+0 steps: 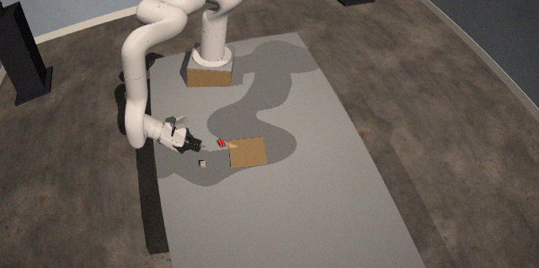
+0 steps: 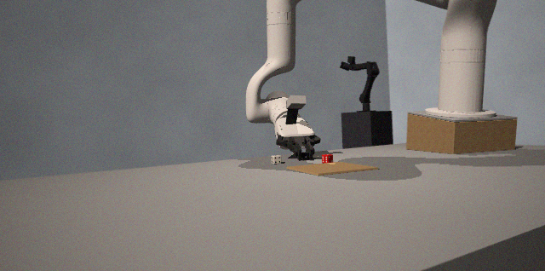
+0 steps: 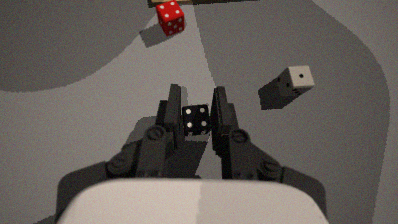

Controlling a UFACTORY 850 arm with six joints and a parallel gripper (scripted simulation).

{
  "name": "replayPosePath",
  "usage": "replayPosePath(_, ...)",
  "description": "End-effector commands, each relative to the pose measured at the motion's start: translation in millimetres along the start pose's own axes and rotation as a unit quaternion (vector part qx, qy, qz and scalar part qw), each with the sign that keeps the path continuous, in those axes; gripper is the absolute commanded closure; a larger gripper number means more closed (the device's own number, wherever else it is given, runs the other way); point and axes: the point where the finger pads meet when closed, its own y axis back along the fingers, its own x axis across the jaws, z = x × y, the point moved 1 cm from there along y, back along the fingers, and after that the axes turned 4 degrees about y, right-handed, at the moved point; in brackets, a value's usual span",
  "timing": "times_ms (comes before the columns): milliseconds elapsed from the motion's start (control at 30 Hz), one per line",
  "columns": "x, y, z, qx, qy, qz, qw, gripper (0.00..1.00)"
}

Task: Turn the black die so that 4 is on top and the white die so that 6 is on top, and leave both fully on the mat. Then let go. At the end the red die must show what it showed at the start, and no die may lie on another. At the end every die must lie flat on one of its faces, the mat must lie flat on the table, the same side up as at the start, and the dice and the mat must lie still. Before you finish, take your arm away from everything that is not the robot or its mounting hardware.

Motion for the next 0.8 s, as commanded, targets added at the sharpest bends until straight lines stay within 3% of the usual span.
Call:
replayPosePath(0,0.8,0.6,-0.4,0.000,0.001,0.000,1.000,0.68)
replayPosePath(100,0.8,0.6,-0.4,0.000,0.001,0.000,1.000,0.64)
replayPosePath(767,0.8,0.6,-0.4,0.000,0.001,0.000,1.000,0.64)
